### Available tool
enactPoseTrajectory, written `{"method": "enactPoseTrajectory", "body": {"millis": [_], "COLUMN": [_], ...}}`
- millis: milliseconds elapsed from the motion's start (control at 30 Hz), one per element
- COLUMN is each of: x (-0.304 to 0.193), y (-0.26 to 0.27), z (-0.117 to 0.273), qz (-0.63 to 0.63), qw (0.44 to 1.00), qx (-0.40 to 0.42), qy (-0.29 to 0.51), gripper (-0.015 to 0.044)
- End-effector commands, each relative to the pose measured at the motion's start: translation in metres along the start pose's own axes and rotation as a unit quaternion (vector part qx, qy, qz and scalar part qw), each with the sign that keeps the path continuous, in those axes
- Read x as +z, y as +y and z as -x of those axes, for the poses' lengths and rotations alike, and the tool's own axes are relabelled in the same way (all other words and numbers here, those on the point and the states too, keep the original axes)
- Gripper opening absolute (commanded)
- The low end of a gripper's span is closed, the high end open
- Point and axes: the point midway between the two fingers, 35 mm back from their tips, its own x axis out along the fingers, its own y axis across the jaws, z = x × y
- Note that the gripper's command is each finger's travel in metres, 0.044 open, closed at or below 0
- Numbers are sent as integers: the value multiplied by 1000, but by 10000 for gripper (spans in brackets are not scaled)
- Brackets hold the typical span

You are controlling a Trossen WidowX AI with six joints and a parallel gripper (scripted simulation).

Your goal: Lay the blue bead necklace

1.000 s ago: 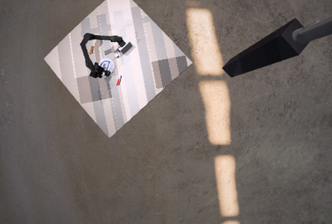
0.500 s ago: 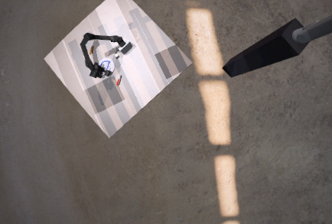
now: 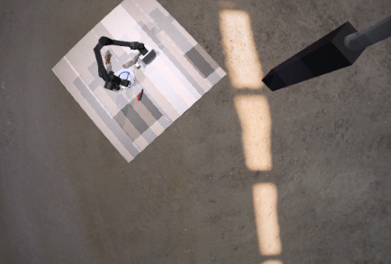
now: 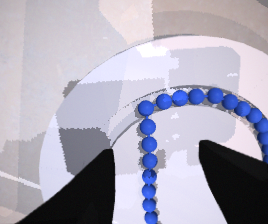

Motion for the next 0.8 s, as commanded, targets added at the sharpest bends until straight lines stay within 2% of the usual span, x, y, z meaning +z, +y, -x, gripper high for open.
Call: {"method": "enactPoseTrajectory", "body": {"millis": [0,767], "x": [-1,-1], "y": [0,0], "z": [-5,-32], "qz": [8,7], "qw": [1000,1000], "qx": [2,1], "qy": [0,0], "gripper": [120,120]}}
